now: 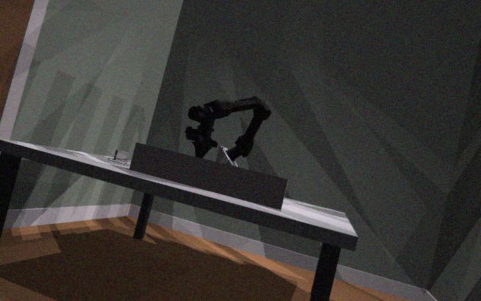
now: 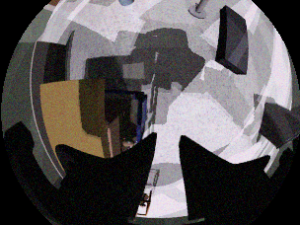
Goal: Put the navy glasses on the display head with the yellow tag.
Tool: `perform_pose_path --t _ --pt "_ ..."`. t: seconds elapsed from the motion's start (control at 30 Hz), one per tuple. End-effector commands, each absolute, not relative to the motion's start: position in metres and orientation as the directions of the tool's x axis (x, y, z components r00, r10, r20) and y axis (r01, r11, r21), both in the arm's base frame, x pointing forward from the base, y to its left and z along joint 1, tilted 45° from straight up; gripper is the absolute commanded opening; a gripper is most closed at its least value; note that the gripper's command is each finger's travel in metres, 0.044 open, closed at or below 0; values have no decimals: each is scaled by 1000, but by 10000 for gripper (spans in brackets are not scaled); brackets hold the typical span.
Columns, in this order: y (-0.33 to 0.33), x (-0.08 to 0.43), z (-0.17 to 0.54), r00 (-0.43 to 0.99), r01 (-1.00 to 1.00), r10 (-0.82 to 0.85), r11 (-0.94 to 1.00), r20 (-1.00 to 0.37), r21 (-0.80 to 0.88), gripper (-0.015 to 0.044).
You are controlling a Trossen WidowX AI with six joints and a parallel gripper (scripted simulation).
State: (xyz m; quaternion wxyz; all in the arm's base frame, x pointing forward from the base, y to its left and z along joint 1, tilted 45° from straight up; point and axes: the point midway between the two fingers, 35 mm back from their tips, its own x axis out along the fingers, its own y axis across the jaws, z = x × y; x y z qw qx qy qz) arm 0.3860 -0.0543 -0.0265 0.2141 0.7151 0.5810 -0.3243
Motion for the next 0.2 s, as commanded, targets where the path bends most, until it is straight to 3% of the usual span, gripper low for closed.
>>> perform_pose_path --t 0.0,0.17 --pt "-55 376 -26 116 970 689 -232 -715 -66 107" --pt "-57 357 -18 115 970 689 -232 -716 -67 107"
